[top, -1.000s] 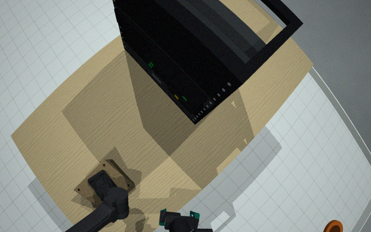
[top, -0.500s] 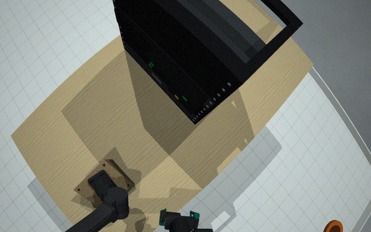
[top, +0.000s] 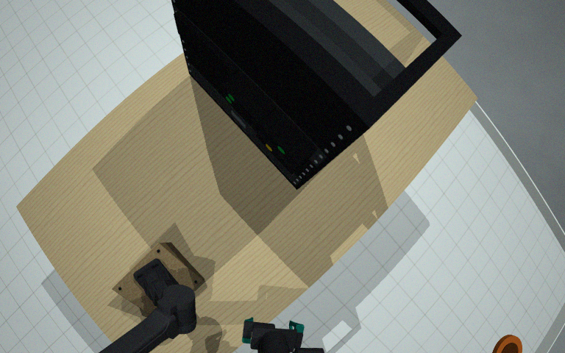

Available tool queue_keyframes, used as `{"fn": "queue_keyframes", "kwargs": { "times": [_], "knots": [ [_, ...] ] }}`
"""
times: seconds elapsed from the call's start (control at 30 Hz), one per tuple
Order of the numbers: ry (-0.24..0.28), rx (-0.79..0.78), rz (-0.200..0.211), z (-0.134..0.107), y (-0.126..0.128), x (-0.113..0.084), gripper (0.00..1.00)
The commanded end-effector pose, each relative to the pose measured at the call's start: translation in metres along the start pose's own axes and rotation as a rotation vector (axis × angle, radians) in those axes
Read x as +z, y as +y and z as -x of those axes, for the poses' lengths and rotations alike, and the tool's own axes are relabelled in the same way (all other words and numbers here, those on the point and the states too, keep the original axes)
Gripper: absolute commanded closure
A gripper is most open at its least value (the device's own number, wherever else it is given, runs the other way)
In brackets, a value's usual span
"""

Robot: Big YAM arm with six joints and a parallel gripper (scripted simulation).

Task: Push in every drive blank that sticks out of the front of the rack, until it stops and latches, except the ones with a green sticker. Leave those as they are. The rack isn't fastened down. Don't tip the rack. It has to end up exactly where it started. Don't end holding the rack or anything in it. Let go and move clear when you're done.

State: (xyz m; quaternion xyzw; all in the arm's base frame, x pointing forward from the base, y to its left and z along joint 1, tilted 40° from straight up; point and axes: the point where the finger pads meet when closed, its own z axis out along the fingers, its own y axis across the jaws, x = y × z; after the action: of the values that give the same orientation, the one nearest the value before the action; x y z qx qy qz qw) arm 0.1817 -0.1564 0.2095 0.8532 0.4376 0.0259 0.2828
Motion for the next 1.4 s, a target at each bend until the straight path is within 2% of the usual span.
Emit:
{"fn": "queue_keyframes", "kwargs": {
  "times": [0.0, 0.23, 0.3, 0.37, 0.4, 0.47, 0.67, 0.87, 0.93, 0.97, 1.0, 1.03, 1.37],
  "knots": [
    [0.004, -0.006, 0.038, 0.001, 0.015, -0.01, 0.0],
    [0.015, -0.034, 0.057, -0.003, 0.025, -0.012, 0.0],
    [0.021, -0.048, 0.075, -0.005, 0.032, -0.016, 0.0],
    [0.021, -0.048, 0.075, -0.005, 0.032, -0.016, 0.0],
    [0.014, -0.051, 0.045, -0.004, 0.02, -0.004, 0.0],
    [0.028, -0.073, 0.091, -0.007, 0.038, -0.017, 0.0],
    [0.047, -0.149, 0.134, -0.016, 0.053, -0.018, 0.0],
    [0.069, -0.252, 0.216, -0.028, 0.083, -0.028, 0.0],
    [0.069, -0.252, 0.216, -0.028, 0.083, -0.028, 0.0],
    [0.063, -0.268, 0.175, -0.028, 0.067, -0.008, 0.0],
    [0.077, -0.297, 0.23, -0.034, 0.086, -0.024, 0.0],
    [0.08, -0.316, 0.261, -0.036, 0.098, -0.032, 0.0],
    [0.104, -0.567, 0.453, -0.072, 0.156, -0.054, 0.0]
  ]
}}
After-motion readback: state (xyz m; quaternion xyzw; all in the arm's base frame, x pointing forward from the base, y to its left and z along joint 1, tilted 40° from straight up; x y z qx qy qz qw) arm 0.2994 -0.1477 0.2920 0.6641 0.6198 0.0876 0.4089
